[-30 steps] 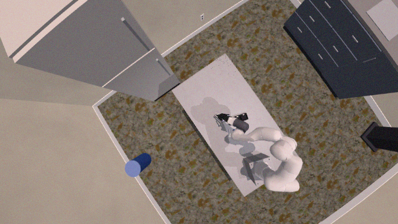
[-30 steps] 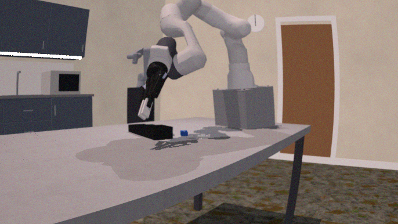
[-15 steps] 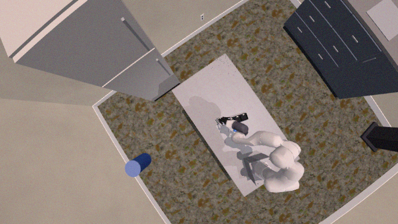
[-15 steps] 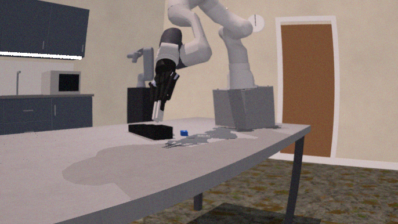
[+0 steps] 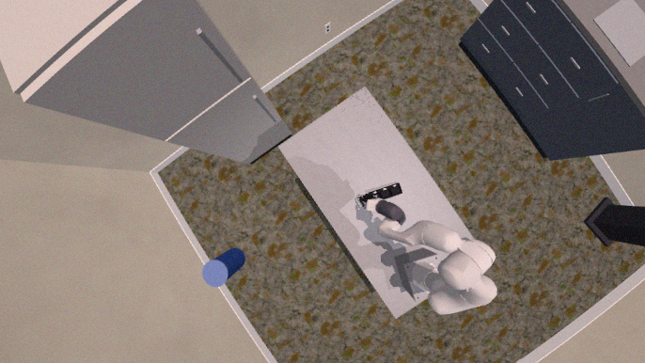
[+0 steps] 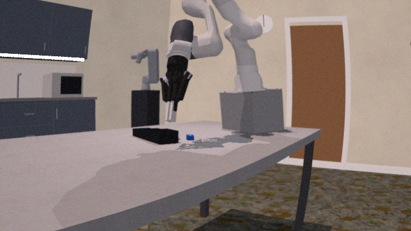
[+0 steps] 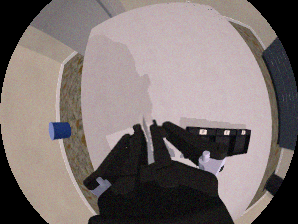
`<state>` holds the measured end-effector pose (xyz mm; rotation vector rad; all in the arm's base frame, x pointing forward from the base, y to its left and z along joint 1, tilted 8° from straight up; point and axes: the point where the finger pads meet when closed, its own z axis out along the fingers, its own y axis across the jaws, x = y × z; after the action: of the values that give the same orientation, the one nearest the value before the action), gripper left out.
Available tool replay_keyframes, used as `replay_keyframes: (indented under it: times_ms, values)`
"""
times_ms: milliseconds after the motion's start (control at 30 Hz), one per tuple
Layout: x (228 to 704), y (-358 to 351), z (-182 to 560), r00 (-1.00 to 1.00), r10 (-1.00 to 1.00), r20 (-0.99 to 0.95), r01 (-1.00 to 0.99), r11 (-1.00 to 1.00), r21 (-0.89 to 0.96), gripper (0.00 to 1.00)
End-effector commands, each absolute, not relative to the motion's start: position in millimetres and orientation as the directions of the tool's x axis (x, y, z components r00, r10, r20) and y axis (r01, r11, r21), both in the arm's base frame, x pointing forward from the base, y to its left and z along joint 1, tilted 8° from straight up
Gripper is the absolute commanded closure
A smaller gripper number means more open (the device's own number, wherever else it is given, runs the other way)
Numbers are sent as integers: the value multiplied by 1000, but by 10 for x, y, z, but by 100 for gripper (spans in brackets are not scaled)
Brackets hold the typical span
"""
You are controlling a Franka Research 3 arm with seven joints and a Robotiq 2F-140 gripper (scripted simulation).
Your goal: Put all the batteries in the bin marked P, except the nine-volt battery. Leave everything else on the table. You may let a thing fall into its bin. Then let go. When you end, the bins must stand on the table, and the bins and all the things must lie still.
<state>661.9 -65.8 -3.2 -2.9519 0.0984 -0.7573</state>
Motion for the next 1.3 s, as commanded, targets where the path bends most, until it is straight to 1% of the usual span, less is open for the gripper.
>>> replay_keyframes:
  times_ms: [0,33,133,300,333,400,500,567,633,733,767,933,1000,1033,1133,1200,1233,1267]
  values:
    - [6438,-681,-71,897,-90,433,-58,-995,-87,95]
    - [6438,-681,-71,897,-90,433,-58,-995,-87,95]
    - [6206,-734,6,921,-76,382,-65,-997,-40,95]
    - [6181,-740,15,921,-76,382,-65,-997,-40,95]
    - [6106,-756,46,935,-73,346,-74,-997,-10,95]
    - [5955,-788,109,940,-73,335,-77,-997,-1,95]
    - [5919,-795,123,940,-73,335,-77,-997,-1,95]
    - [5769,-819,192,954,-79,290,-92,-995,29,95]
    - [5651,-837,245,954,-79,290,-92,-995,29,95]
    - [5651,-837,245,954,-79,290,-92,-995,29,95]
    - [5575,-843,280,964,-94,250,-109,-993,48,95]
    - [5374,-857,371,964,-94,249,-109,-993,49,95]
    - [5374,-857,371,964,-94,249,-109,-993,49,95]
    - [5297,-855,403,971,-114,209,-128,-990,57,95]
    - [5089,-849,489,971,-114,209,-128,-990,57,95]
    - [5089,-849,489,971,-114,209,-128,-990,57,95]
    - [5011,-838,517,976,-137,169,-148,-987,55,95]
    - [4933,-827,545,976,-137,169,-148,-987,55,95]
